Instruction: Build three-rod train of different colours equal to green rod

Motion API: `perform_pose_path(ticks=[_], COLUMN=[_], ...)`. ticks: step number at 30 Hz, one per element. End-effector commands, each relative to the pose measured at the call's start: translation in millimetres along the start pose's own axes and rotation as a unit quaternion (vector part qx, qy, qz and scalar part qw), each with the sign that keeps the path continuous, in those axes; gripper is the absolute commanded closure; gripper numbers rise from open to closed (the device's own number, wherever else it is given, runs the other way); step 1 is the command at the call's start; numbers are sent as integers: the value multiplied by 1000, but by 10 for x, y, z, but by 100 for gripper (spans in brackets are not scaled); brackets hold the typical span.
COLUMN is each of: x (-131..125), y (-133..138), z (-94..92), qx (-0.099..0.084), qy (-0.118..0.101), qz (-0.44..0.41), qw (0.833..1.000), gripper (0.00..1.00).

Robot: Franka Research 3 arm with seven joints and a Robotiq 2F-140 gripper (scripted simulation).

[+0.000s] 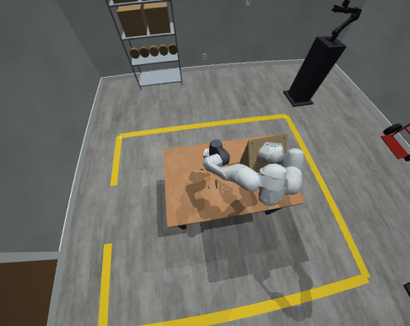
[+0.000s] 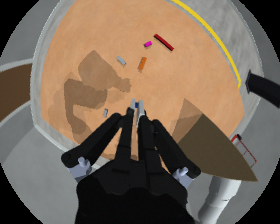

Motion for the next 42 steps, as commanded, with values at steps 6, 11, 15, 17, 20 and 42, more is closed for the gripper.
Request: perform_pose_path(ticks=[6,11,15,17,20,42], x=[1,1,1,0,0,0], y=[-2,-2,-2,-2,-2,-2], z=[246,472,631,693,720,805], qx=[0,0,0,0,0,0], qy=[1,1,1,1,1,1], qz=[8,8,8,8,8,8], qw=[1000,1000,1000,1000,1000,1000], gripper=[97,97,97,97,97,97])
Point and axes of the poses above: the point where the finger pads meet when closed, its own z axis out along the fingers, its own y axis across the jaws, x = y × z, the point moved 6 cm from there along -z, back along the fingers, and after that the axes turned 4 degrees about z, right-handed, at the moved point
